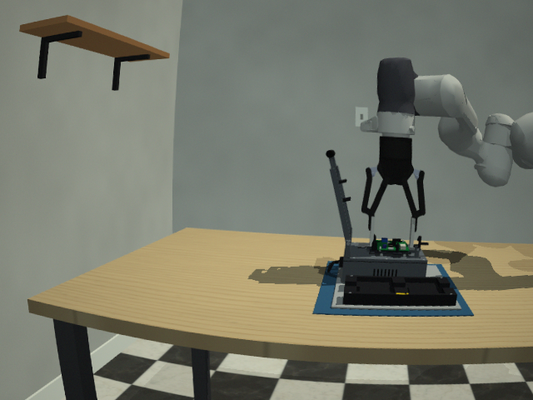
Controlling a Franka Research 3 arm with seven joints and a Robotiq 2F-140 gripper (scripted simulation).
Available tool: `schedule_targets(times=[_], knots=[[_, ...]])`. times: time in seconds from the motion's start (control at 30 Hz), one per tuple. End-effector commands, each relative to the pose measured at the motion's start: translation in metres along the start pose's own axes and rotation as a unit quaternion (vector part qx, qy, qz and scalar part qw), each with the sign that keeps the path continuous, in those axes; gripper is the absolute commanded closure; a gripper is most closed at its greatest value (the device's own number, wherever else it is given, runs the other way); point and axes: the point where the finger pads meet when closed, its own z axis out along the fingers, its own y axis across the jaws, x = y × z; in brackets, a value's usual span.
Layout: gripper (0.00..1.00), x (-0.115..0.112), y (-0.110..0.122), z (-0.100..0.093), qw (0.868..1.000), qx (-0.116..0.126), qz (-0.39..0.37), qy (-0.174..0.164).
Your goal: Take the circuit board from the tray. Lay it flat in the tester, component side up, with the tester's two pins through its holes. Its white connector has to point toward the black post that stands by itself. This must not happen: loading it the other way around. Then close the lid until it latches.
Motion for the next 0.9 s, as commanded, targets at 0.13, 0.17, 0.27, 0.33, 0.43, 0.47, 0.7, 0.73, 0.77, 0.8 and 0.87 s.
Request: schedule_targets(times=[0.13, 0.17, 0.27, 0.33, 0.43, 0.47, 0.7, 0.73, 0.77, 0.8, 0.87], knots=[[0.42, 0.0011, -0.0014, 0.0003, 1.0, 0.002, 0.0, 0.0], [0.42, 0.0011, -0.0014, 0.0003, 1.0, 0.002, 0.0, 0.0], [0.42, 0.0011, -0.0014, 0.0003, 1.0, 0.002, 0.0, 0.0], [0.42, 0.0011, -0.0014, 0.0003, 1.0, 0.002, 0.0, 0.0], [0.42, 0.0011, -0.0014, 0.0003, 1.0, 0.002, 0.0, 0.0], [0.42, 0.0011, -0.0014, 0.0003, 1.0, 0.002, 0.0, 0.0], [0.42, 0.0011, -0.0014, -0.0005, 1.0, 0.002, 0.0, 0.0], [0.42, 0.0011, -0.0014, -0.0009, 1.0, 0.002, 0.0, 0.0], [0.42, 0.0011, -0.0014, -0.0015, 1.0, 0.002, 0.0, 0.0], [0.42, 0.0011, -0.0014, -0.0022, 1.0, 0.002, 0.0, 0.0], [0.42, 0.0011, -0.0014, -0.0042, 1.0, 0.002, 0.0, 0.0]])
